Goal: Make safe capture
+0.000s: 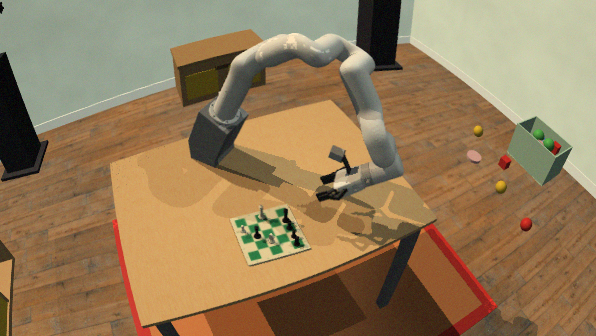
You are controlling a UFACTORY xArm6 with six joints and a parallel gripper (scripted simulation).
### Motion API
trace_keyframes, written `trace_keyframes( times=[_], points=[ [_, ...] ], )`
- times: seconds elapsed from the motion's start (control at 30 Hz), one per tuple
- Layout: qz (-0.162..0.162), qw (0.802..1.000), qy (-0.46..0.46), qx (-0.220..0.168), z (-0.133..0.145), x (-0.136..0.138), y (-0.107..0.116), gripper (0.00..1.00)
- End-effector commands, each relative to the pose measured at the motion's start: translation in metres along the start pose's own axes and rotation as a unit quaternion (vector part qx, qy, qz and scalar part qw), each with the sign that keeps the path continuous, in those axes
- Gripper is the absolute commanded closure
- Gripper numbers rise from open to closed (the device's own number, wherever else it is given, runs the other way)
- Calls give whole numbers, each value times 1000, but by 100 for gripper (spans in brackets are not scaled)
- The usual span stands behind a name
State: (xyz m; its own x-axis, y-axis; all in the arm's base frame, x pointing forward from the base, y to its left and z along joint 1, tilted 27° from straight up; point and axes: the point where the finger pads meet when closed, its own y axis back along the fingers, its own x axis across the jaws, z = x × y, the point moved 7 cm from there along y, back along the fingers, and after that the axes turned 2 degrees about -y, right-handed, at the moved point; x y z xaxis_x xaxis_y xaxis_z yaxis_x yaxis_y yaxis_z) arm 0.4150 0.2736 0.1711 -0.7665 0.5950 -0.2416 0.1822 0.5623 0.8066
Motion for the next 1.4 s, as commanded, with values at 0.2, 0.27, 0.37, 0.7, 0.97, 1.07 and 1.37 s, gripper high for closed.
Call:
trace_keyframes(
  times=[0.2, 0.27, 0.37, 0.7, 0.97, 1.07, 1.37],
  points=[
    [139, 976, -128, -104, -7, -20, -15, 0],
    [180, 960, -176, -126, -9, -29, -17, 0],
    [209, 944, -215, -141, -10, -39, -18, 0],
    [296, 872, -340, -191, -23, -67, -25, 0],
    [350, 798, -439, -219, -37, -95, -33, 0],
    [380, 738, -507, -231, -52, -123, -42, 0],
    [417, 627, -609, -251, -78, -151, -58, 0]
  ],
)
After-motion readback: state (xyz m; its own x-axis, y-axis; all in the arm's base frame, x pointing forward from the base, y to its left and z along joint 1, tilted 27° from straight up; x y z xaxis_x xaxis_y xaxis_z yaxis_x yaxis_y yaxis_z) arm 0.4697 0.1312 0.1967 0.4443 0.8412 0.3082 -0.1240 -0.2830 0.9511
